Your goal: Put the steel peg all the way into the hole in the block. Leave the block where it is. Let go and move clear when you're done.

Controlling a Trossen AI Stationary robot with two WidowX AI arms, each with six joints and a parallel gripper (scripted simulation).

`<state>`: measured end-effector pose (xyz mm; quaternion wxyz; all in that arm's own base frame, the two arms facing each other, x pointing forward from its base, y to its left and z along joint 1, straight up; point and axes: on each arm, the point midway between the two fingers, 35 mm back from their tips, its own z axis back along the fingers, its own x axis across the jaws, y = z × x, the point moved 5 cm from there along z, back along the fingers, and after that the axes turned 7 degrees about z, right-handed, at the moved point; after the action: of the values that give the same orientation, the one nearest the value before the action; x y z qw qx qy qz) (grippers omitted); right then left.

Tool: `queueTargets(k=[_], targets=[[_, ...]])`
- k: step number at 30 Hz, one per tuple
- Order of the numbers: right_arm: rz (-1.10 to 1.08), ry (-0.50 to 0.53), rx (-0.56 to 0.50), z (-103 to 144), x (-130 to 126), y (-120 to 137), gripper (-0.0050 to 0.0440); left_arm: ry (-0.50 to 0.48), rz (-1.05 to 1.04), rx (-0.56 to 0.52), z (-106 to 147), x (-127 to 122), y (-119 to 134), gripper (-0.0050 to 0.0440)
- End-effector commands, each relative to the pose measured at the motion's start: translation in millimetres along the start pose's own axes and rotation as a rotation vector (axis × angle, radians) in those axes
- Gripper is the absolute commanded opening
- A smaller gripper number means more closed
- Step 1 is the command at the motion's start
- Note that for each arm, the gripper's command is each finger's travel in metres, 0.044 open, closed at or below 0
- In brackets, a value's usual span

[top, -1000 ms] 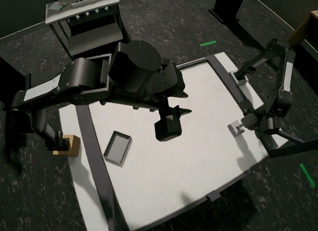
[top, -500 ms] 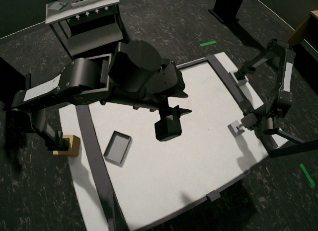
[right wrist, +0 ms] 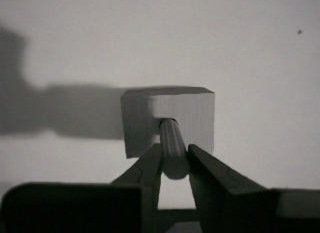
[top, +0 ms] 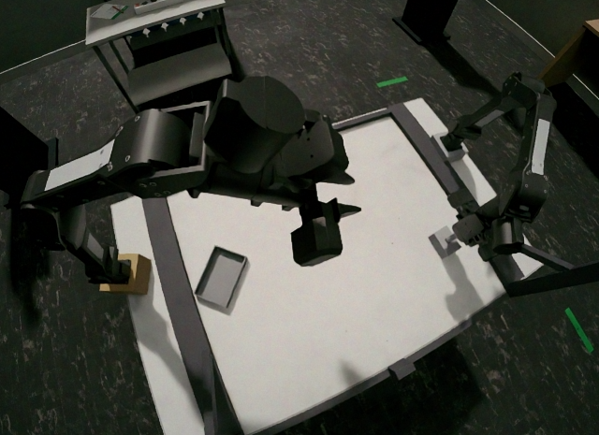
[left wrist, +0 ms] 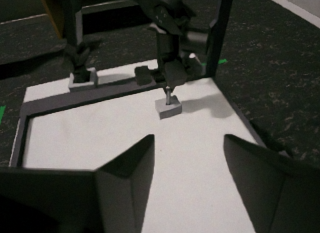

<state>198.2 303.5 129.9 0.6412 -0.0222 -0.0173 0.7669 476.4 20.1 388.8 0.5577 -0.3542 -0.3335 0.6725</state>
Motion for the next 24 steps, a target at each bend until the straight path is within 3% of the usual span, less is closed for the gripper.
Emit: queueTargets(k=[1, 11, 24], targets=[[0.000, -0.014, -0.009, 1, 1, 1, -0.0050, 0.005, -0.001, -0.024, 10, -1, -6, 0.0200], [0.000, -0.043, -0.010, -4, -1, -1, -0.0050, 0.005, -0.001, -0.024, 10, -1, -6, 0.0200], [0.001, -0.028, 0.006, -29, 0, 1, -0.0050, 0.005, -0.001, -0.024, 10, -1, -6, 0.0200]])
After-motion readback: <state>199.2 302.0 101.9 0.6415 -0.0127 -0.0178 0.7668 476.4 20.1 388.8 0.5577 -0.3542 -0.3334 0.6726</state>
